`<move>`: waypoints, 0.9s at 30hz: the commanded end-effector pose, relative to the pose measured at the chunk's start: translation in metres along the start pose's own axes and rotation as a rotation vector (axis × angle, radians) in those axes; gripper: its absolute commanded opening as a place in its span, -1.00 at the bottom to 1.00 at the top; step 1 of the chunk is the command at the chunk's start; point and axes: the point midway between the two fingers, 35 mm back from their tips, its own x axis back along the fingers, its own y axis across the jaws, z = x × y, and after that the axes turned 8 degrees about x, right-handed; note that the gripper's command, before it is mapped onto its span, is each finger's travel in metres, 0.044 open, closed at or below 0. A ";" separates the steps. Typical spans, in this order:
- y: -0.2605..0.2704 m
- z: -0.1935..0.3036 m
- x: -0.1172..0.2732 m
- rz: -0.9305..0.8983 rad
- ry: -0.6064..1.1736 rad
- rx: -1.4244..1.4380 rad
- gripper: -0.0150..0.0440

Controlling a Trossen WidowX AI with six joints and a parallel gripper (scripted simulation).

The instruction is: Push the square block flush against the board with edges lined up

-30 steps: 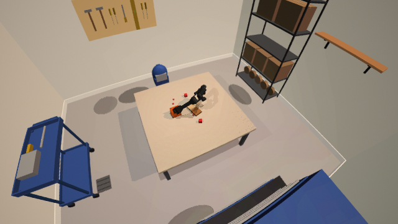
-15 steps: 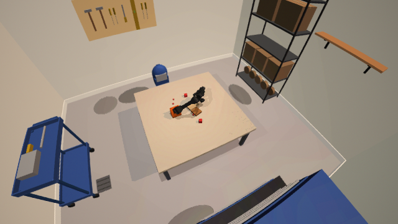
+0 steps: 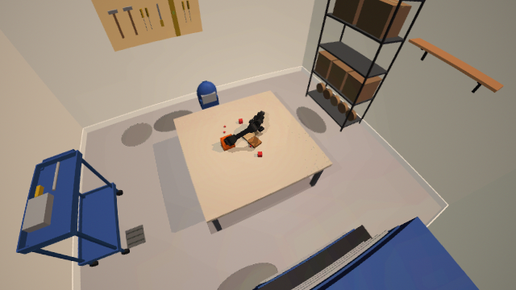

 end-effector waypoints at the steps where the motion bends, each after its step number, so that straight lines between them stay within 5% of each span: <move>1: -0.002 0.006 0.002 0.004 -0.007 -0.005 -0.49; 27: -0.005 -0.020 0.003 0.004 -0.008 -0.006 -0.49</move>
